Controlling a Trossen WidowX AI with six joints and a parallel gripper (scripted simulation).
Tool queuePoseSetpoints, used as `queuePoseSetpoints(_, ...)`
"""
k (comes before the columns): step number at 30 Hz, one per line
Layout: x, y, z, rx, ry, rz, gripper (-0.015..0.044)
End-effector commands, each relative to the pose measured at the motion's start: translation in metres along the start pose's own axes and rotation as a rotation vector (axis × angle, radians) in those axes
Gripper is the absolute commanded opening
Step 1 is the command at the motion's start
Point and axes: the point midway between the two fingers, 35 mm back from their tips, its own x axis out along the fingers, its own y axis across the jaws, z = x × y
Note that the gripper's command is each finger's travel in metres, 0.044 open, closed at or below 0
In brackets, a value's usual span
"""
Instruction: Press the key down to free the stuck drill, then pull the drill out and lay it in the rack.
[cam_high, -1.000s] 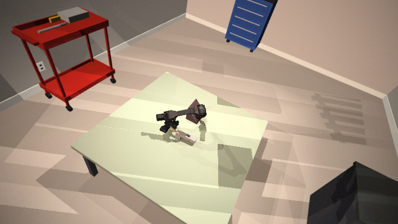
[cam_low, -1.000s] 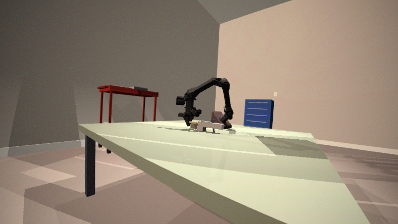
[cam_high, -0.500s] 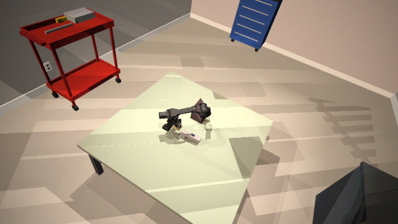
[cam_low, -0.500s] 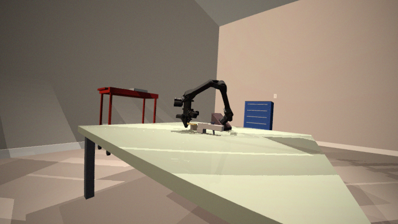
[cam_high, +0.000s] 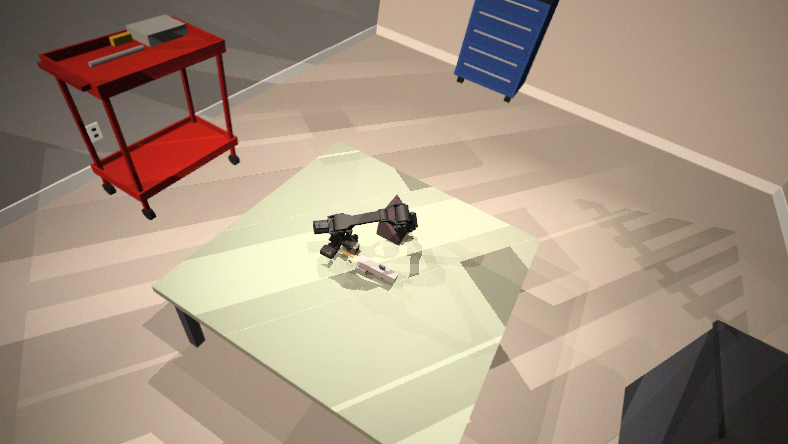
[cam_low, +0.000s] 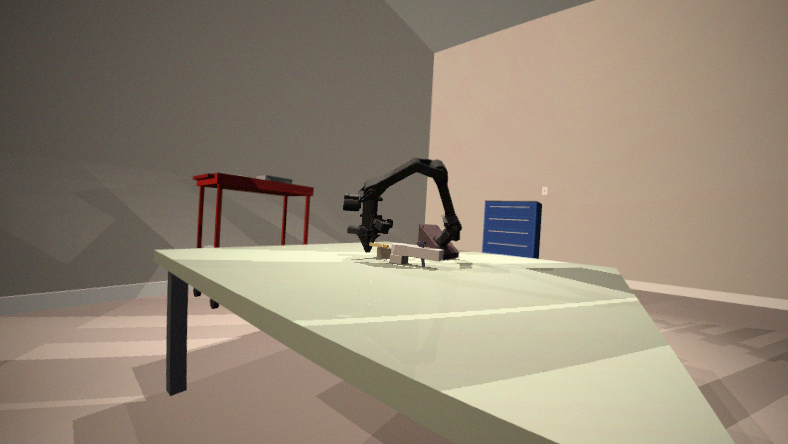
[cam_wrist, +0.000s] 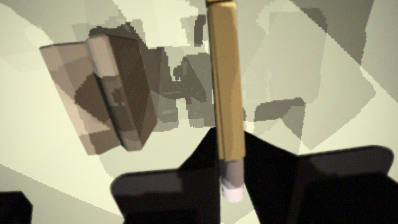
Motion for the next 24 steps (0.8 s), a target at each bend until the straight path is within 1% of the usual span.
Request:
queuePoseSetpoints(1,-0.0033,-0.0001,0.0001,-0.005,0.004,-0.001,0.0)
queuePoseSetpoints(24,-0.011,0.0006,0.0015,-0.005,0.004,0.0,0.0)
